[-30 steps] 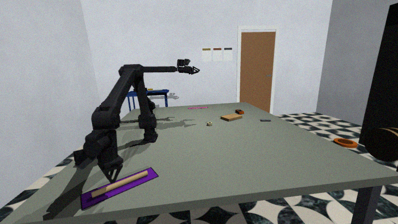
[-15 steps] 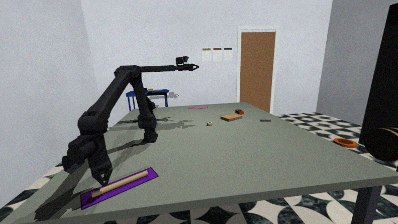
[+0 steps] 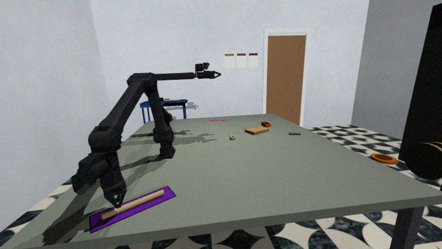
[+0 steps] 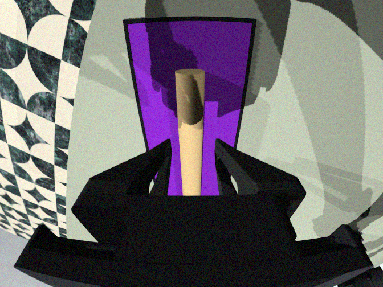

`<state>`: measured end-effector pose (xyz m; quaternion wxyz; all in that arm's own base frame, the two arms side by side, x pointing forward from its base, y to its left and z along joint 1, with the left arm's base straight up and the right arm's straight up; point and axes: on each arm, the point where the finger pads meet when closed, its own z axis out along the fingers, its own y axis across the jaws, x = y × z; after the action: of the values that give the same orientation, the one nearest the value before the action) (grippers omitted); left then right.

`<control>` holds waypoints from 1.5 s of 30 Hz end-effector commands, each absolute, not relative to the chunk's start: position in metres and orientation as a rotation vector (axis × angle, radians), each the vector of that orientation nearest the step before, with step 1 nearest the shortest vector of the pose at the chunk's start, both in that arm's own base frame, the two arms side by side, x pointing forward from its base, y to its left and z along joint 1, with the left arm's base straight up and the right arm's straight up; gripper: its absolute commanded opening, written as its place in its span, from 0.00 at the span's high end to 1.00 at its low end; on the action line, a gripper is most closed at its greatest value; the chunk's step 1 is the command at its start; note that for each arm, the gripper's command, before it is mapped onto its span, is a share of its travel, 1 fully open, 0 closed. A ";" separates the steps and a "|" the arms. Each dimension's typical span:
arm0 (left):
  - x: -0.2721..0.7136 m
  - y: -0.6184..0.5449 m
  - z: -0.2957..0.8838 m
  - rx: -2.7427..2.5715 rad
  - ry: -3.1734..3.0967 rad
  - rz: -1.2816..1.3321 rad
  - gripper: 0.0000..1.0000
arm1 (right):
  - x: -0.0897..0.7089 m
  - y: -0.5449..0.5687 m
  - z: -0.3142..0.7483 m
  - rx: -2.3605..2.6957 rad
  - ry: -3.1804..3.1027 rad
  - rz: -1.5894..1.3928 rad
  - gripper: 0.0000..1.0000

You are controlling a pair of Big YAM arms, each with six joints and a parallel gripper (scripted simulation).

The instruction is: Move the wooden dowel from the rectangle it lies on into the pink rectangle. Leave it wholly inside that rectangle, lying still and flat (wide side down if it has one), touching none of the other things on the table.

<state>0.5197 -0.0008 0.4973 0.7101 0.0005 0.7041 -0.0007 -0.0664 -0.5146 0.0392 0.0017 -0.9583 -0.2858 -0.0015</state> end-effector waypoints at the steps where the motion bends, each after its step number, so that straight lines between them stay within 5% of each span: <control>1: 0.513 -0.005 0.512 -0.008 1.538 -0.018 0.00 | -0.059 -0.520 0.029 -2.988 -0.919 -0.003 0.62; 45: 0.514 -0.005 0.517 -0.008 1.529 -0.016 0.00 | -0.063 -0.530 0.008 -3.009 -0.900 0.006 0.62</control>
<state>0.5196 -0.0007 0.4948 0.7086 -0.0002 0.7057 -0.0009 -0.0648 -0.5161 0.0084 -0.0004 -0.9579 -0.2871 0.0003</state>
